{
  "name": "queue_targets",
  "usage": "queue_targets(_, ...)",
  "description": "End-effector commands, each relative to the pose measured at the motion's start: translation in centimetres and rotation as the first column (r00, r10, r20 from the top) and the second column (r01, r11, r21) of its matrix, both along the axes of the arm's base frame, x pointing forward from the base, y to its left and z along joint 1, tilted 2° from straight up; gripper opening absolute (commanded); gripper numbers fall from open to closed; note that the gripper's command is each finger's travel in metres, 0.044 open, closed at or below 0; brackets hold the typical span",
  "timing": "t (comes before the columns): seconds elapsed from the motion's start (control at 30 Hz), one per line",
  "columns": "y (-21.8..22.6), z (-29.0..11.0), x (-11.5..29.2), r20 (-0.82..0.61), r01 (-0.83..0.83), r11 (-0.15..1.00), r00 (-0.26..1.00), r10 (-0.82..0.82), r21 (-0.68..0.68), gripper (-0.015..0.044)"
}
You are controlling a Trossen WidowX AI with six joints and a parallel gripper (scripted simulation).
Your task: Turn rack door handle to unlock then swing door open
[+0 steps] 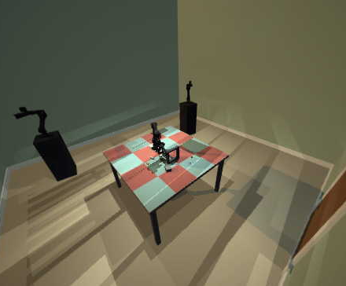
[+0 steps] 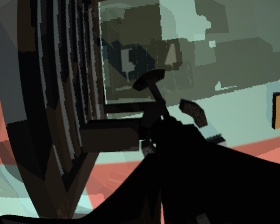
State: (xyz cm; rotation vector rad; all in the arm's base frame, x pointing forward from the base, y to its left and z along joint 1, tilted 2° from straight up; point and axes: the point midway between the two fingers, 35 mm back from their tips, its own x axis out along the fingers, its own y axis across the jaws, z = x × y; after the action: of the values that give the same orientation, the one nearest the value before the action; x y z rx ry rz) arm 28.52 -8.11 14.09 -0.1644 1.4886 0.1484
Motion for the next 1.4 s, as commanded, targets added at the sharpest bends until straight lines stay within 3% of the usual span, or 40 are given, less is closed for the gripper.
queue_targets(0.0, -0.6, 0.11, 0.4, -0.004, -0.104, 0.995, 0.995, 0.104, -0.002, 0.0019)
queue_targets(0.87, -0.9, 0.12, 0.54, -0.004, -0.129, 0.992, 0.992, 0.129, -0.004, 0.0019)
queue_targets(1.2, -0.9, 0.12, 0.54, -0.004, -0.129, 0.992, 0.992, 0.129, -0.004, 0.0282)
queue_targets(1.37, -0.92, 0.43, 0.55, -0.004, -0.129, 0.992, 0.992, 0.129, -0.004, 0.0291)
